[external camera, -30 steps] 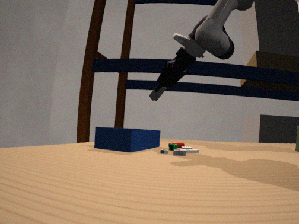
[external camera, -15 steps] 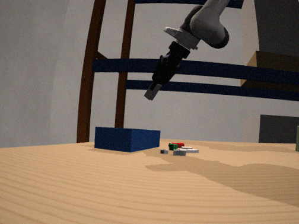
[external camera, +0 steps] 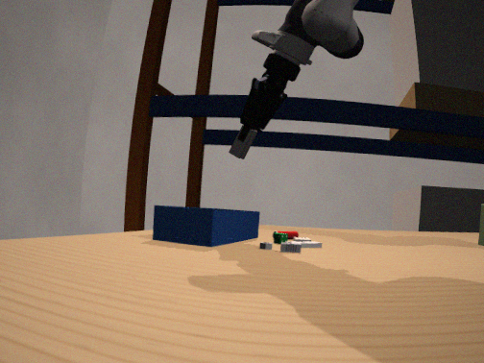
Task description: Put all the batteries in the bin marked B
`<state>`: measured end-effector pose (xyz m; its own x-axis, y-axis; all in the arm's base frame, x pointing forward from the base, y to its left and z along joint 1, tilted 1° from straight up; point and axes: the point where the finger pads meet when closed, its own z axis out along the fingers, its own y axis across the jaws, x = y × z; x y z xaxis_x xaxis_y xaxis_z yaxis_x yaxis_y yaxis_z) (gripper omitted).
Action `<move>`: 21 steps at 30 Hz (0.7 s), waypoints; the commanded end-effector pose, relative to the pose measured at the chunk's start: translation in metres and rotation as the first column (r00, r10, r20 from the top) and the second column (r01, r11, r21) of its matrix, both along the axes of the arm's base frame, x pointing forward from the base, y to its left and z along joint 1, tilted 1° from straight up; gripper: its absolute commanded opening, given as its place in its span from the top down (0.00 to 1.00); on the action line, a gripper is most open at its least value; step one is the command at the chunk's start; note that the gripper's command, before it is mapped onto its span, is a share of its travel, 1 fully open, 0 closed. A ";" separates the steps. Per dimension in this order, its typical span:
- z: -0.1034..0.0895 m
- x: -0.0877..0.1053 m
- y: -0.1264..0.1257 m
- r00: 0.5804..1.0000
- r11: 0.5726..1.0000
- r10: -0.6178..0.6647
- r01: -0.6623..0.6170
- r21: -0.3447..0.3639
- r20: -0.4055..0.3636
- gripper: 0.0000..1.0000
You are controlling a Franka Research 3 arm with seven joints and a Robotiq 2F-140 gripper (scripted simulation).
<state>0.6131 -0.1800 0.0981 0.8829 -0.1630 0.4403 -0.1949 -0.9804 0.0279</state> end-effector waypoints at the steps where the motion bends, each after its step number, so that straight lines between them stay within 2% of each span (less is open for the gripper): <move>1: -0.004 -0.014 0.017 0.996 1.000 0.016 -0.015 0.013 -0.082 0.95; 3: -0.003 -0.018 0.032 0.996 1.000 0.016 -0.015 0.013 -0.082 0.95; 8: -0.003 -0.018 0.032 0.996 1.000 0.016 -0.015 0.013 -0.082 0.95; 10: -0.001 -0.024 0.048 0.989 0.998 0.055 -0.053 0.020 -0.137 0.95; 12: 0.001 -0.031 0.063 0.989 0.998 0.055 -0.053 0.020 -0.137 0.95; 15: 0.001 -0.031 0.063 0.989 0.998 0.055 -0.053 0.020 -0.137 0.95; 17: 0.003 -0.038 0.078 0.977 0.995 0.095 -0.091 0.030 -0.191 0.95; 19: 0.005 -0.045 0.093 0.977 0.995 0.095 -0.091 0.030 -0.191 0.95; 21: 0.005 -0.045 0.094 0.977 0.995 0.095 -0.091 0.030 -0.191 0.95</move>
<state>0.5806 -0.0958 0.1071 0.9519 -0.0789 0.2962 -0.0948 -0.9947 0.0397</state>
